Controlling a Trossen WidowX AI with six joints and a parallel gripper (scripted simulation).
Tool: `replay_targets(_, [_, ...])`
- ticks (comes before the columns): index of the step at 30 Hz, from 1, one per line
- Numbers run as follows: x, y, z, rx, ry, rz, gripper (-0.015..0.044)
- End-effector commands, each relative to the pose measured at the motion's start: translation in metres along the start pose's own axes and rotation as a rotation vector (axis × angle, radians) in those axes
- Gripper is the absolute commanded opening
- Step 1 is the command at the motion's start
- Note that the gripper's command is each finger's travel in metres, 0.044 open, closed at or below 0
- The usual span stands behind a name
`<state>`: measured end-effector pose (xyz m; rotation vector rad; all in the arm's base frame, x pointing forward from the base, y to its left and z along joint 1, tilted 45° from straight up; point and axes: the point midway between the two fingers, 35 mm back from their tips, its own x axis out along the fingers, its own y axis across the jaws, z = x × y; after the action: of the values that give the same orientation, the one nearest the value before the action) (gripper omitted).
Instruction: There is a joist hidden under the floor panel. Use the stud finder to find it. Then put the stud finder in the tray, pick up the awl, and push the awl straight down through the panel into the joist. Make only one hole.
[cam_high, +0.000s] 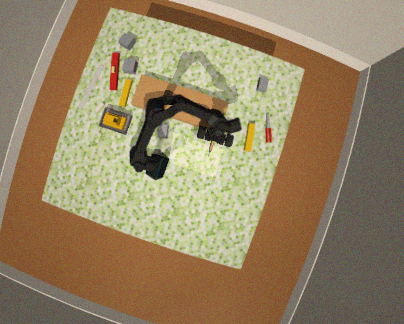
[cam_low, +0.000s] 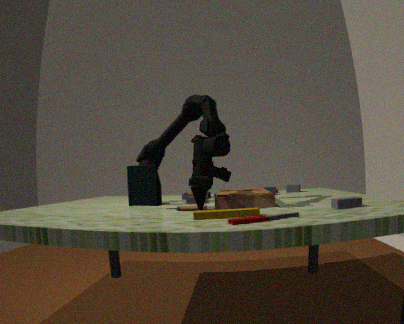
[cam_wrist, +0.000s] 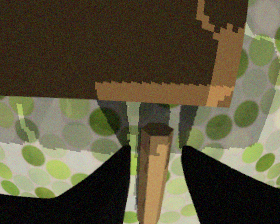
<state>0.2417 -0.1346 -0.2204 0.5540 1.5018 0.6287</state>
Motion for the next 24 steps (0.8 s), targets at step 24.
replay_targets(24, [-0.122,-0.002,-0.009,0.006,-0.001,-0.003,0.0])
